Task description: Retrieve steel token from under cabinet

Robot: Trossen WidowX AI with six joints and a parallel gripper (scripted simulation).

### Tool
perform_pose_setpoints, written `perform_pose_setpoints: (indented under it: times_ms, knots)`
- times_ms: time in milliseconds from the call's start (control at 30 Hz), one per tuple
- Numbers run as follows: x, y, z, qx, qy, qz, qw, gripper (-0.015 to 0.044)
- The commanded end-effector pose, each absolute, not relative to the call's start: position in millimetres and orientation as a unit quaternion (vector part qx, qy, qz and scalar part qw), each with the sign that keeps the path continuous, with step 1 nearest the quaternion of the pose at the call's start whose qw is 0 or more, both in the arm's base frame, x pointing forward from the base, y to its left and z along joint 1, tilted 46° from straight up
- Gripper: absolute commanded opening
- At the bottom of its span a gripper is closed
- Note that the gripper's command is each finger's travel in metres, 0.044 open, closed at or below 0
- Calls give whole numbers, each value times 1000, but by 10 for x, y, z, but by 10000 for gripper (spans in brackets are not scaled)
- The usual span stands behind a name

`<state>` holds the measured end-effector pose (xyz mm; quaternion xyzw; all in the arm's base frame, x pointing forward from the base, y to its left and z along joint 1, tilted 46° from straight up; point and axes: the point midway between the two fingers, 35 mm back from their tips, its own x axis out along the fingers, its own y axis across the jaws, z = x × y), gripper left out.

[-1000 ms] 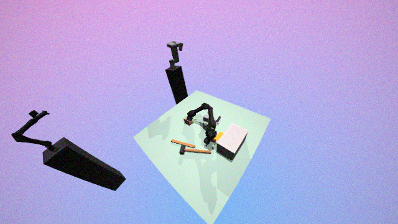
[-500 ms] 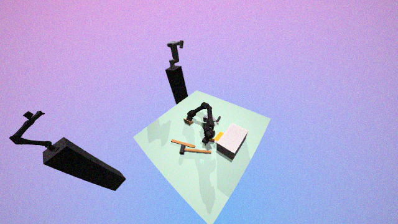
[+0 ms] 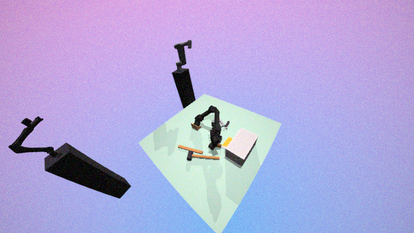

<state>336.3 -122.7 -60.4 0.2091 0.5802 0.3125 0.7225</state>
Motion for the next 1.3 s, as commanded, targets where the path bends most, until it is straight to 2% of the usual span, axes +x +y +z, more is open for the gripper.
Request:
perform_pose_setpoints:
  times_ms: [0,1267]
  knots:
    - [3309,-1220,-618,208,580,315,722,0]
    - [2769,-1293,-788,208,581,314,722,0]
